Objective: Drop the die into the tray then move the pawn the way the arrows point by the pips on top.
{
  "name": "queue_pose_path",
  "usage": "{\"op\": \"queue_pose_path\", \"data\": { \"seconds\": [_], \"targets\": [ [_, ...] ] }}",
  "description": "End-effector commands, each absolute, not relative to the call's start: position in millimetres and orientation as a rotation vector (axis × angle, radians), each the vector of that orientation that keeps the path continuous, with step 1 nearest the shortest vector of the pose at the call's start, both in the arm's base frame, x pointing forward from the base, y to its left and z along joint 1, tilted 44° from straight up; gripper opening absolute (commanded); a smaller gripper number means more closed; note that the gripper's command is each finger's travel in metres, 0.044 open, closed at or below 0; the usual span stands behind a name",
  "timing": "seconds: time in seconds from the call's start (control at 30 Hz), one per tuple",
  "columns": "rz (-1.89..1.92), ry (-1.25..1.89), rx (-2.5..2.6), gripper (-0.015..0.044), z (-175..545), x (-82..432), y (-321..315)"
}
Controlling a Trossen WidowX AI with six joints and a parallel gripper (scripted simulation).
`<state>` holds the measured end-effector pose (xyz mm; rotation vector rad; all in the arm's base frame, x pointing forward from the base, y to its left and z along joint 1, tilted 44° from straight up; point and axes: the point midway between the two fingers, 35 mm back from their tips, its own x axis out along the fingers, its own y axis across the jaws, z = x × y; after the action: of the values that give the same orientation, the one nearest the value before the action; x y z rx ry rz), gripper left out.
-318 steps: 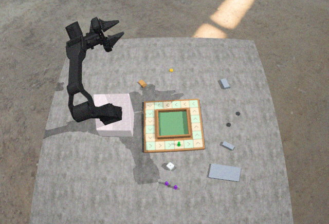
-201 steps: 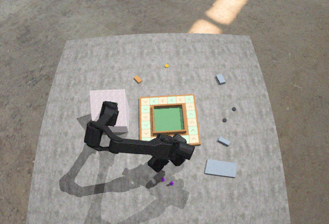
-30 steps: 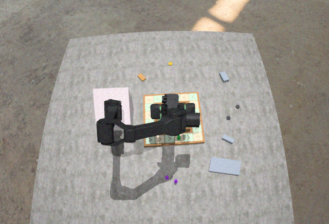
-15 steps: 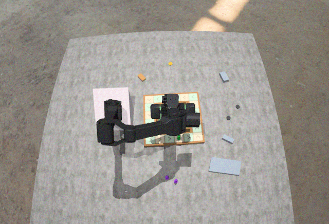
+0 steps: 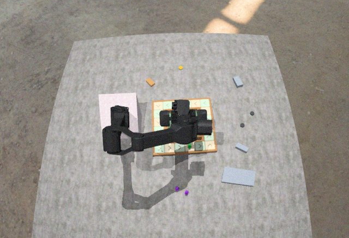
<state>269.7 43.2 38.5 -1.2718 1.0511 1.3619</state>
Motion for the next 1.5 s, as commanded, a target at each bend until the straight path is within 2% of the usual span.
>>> {"op": "queue_pose_path", "data": {
  "seconds": [0.0,0.13,0.3,0.43,0.6,0.7,0.93,1.03,1.23,1.3,1.47],
  "targets": [
    [1.362,1.051,-1.272,0.0210,38,270,43],
    [1.359,1.045,-1.266,0.0315,65,265,69],
    [1.359,1.044,-1.265,0.0440,67,265,71],
    [1.303,1.204,-1.345,0.0440,51,262,66],
    [0.945,1.564,-1.751,0.0440,20,264,56],
    [0.797,1.594,-1.899,0.0440,17,268,57],
    [0.881,1.580,-1.828,0.0440,18,265,57],
    [0.694,1.597,-1.701,0.0361,26,274,44],
    [-0.068,1.540,-1.116,0.0204,65,304,-23],
    [-0.214,1.502,-0.992,0.0200,74,308,-38],
    [-0.232,1.497,-0.977,0.0200,76,308,-40]
  ]
}}
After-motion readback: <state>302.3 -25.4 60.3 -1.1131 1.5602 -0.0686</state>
